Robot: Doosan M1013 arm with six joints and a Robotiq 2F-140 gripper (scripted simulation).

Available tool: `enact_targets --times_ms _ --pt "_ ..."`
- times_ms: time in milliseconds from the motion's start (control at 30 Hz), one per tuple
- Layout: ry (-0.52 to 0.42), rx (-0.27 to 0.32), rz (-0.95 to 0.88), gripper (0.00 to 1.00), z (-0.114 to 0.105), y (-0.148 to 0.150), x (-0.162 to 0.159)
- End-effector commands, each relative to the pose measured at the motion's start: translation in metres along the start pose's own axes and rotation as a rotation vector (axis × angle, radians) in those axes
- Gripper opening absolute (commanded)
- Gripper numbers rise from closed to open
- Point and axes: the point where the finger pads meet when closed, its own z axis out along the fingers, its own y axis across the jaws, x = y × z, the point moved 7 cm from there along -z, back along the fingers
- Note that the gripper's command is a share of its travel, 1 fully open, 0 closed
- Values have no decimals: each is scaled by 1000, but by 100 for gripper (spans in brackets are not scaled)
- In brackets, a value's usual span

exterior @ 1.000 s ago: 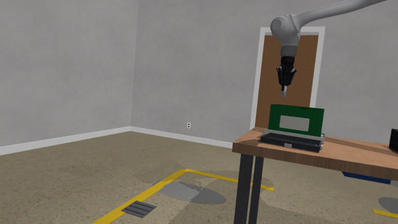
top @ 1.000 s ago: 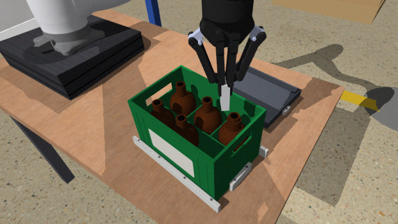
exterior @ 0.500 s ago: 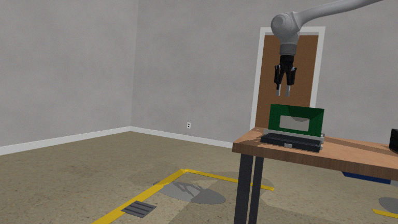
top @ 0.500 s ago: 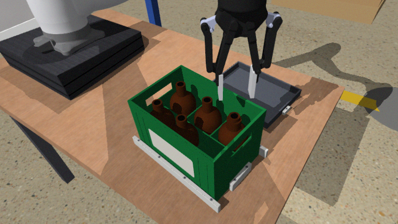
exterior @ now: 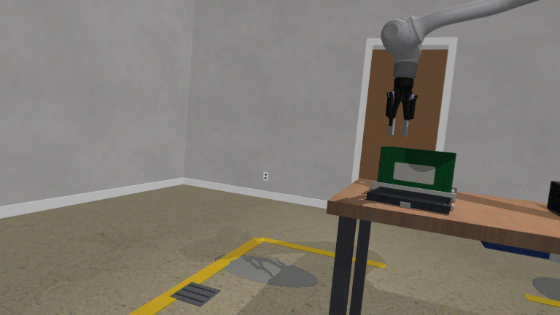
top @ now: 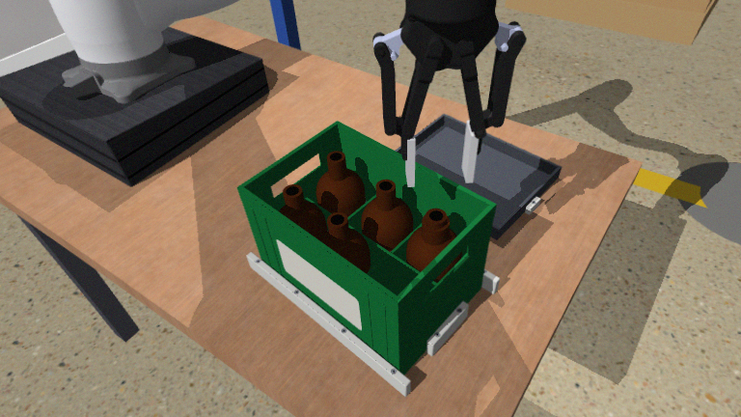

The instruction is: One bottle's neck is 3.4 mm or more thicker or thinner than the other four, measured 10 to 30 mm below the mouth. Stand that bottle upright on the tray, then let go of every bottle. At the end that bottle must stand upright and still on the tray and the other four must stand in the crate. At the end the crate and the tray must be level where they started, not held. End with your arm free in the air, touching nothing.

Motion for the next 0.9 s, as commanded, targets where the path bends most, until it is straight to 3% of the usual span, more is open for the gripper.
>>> enact_targets --times_ms 0,867 --pt "0 0 0 38 0 0 0" --pt "0 0 0 38 5 0 0"
